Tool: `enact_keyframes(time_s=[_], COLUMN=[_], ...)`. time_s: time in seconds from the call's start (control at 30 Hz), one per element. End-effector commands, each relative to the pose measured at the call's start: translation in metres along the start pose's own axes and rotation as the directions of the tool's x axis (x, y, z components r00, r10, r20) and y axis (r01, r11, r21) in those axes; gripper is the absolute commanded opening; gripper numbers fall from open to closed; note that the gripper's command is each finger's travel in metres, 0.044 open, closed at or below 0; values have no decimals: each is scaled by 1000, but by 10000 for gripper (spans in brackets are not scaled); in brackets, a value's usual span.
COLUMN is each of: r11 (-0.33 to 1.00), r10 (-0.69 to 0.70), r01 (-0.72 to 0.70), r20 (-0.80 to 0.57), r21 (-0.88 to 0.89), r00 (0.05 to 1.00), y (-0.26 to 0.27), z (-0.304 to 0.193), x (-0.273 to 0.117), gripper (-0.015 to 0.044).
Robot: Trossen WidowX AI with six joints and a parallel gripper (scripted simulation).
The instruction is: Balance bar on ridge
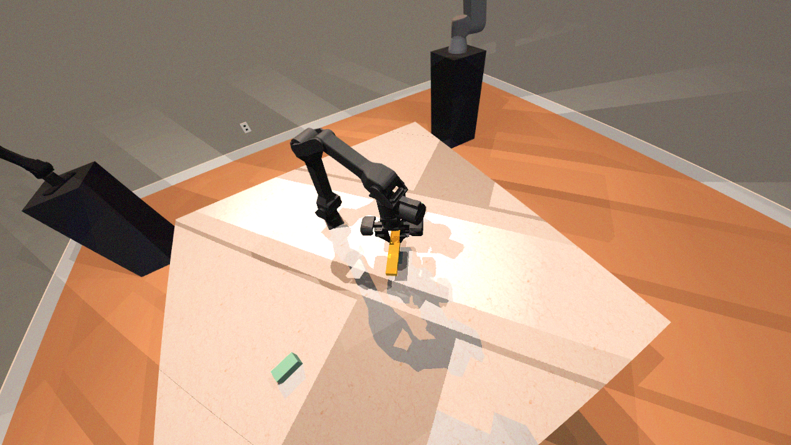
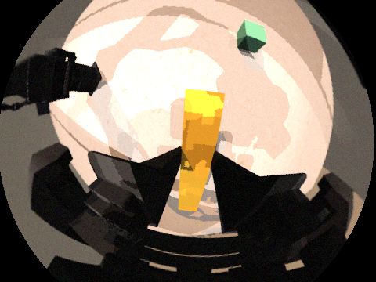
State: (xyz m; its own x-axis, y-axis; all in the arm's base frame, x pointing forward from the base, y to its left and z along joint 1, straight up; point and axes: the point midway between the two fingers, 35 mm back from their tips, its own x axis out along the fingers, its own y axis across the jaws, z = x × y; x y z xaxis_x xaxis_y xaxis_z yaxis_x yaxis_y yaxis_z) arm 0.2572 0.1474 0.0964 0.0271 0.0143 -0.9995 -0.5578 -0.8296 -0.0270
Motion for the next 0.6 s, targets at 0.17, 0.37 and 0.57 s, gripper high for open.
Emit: enact_keyframes(time_s=[0.17, 0.37, 0.57], r11=[1000, 1000, 1000], r10=[0, 0, 0], r01=[0, 0, 0], r20=[0, 0, 0], r21=[0, 0, 0], r00=[1000, 1000, 1000], y=[0, 0, 0], z=[0, 0, 0], x=[0, 0, 0], gripper=[131, 167, 167])
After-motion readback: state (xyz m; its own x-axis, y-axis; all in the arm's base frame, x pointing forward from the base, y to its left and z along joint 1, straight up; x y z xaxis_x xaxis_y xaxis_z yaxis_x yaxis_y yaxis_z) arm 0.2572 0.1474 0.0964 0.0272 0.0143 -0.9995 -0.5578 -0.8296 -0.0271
